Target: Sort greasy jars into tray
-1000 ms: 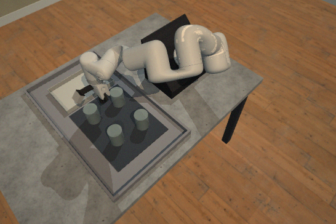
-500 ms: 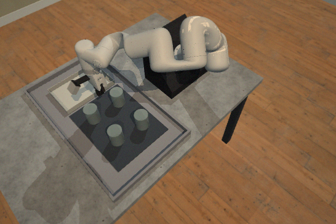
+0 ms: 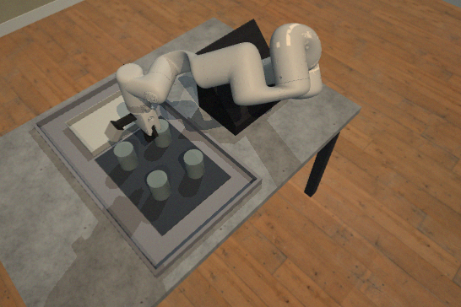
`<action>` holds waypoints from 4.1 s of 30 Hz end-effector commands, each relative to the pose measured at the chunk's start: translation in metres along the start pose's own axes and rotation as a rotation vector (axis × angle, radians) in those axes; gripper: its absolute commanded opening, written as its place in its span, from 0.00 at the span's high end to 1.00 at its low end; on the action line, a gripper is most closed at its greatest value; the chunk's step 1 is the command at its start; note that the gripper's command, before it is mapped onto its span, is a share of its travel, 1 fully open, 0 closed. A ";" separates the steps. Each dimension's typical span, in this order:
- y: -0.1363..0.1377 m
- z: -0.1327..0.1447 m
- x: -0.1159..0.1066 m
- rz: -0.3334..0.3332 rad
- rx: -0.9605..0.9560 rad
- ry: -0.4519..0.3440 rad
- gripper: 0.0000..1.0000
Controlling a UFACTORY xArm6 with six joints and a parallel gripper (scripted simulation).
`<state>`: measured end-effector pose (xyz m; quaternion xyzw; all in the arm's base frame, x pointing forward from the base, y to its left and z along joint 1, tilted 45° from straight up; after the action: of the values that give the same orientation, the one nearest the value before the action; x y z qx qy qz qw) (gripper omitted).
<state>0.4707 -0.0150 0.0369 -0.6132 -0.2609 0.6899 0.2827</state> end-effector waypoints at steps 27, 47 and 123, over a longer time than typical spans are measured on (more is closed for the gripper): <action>-0.102 0.015 0.055 0.004 0.000 0.007 1.00; -0.102 0.014 0.074 0.004 0.000 0.007 1.00; -0.103 0.005 0.074 0.004 0.000 0.007 1.00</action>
<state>0.4644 0.1110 0.0578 -0.6149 -0.2590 0.6894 0.2820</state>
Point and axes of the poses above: the point where the finger pads meet when closed, its own x axis out along the fingers, its own y axis across the jaws, z = x × y, the point moved 5 cm from there along -x, back along the fingers, and after that the axes turned 9 degrees about x, right-handed, at the moved point
